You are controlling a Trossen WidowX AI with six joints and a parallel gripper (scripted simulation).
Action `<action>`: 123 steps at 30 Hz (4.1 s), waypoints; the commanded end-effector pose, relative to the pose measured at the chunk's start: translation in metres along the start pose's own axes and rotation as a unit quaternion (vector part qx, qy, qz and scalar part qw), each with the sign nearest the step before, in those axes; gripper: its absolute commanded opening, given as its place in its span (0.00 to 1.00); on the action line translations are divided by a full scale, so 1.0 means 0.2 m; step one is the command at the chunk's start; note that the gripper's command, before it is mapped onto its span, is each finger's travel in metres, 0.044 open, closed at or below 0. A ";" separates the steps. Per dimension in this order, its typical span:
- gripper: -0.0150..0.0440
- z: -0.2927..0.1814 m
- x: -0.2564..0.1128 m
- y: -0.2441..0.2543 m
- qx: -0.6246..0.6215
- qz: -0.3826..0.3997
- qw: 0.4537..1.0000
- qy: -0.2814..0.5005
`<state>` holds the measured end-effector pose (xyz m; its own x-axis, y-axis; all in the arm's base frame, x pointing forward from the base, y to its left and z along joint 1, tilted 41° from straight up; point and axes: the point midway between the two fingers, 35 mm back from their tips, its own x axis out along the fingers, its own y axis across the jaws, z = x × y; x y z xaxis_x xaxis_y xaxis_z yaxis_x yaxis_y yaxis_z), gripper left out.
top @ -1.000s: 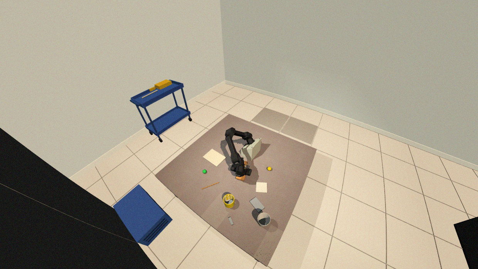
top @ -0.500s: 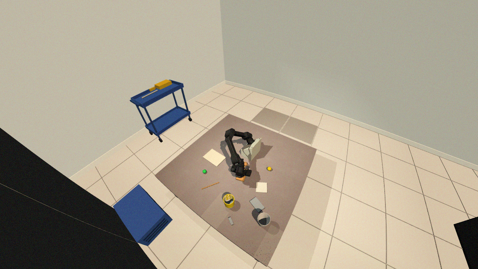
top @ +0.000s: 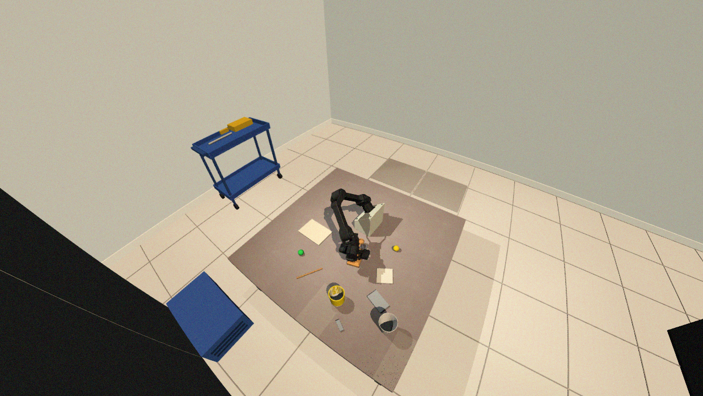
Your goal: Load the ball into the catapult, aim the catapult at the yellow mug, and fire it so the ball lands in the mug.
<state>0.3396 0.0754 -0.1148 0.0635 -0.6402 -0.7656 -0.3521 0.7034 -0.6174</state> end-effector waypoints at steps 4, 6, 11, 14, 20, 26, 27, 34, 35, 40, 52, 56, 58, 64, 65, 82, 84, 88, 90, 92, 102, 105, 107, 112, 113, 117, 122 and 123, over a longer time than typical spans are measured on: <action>1.00 0.01 -0.37 0.01 0.001 0.003 1.000 -0.003; 1.00 0.00 -0.48 0.01 0.001 0.003 1.000 -0.002; 1.00 0.01 -0.42 0.02 -0.003 0.001 1.000 -0.005; 1.00 0.01 -0.47 0.02 -0.002 0.002 1.000 -0.007; 1.00 -0.01 -0.72 0.01 0.001 0.005 1.000 -0.016; 0.76 -0.12 -0.55 -0.24 0.020 0.010 1.000 -0.009; 0.76 -0.16 -0.53 -0.30 0.026 0.011 1.000 -0.009; 0.76 -0.46 -0.36 -0.60 0.067 0.012 0.998 -0.010; 0.76 -0.51 -0.33 -0.63 0.074 0.012 0.997 -0.010; 0.76 -0.79 -0.21 -0.73 0.104 0.004 0.995 -0.006; 0.76 -0.99 -0.05 -0.76 0.126 -0.005 0.992 -0.001; 0.76 -0.98 -0.03 -0.76 0.126 -0.005 0.992 -0.001; 0.76 -0.98 -0.01 -0.76 0.126 -0.005 0.992 -0.001; 0.76 -0.98 0.03 -0.76 0.126 -0.005 0.992 -0.001; 0.76 -0.98 0.04 -0.76 0.126 -0.005 0.992 -0.001; 0.72 -0.99 0.15 -0.77 0.125 -0.006 0.992 -0.001; 0.63 -0.99 0.15 -0.77 0.125 -0.006 0.992 -0.001; 0.52 -0.99 0.15 -0.77 0.125 -0.006 0.992 -0.001; 0.50 -0.99 0.15 -0.77 0.125 -0.006 0.992 -0.001; 0.47 -0.99 0.15 -0.77 0.125 -0.006 0.992 -0.001; 0.25 -0.95 0.05 -0.76 0.126 0.000 0.992 -0.003; 0.25 -0.94 -0.03 -0.75 0.126 0.002 0.992 -0.003; 0.25 -0.93 -0.08 -0.75 0.126 0.004 0.992 -0.004; 0.25 -0.93 -0.22 -0.75 0.125 0.004 0.992 -0.003; 0.25 -0.93 -0.24 -0.75 0.125 0.004 0.992 -0.003; 0.25 -0.95 -0.35 -0.75 0.125 0.002 0.992 -0.002; 0.25 -0.98 -0.47 -0.75 0.125 -0.003 0.992 -0.001; 0.25 -0.99 -0.48 -0.75 0.125 -0.003 0.992 -0.001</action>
<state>0.2044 -0.0344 0.0798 0.0649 -0.6450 -0.7614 -0.1152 0.7531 -0.6478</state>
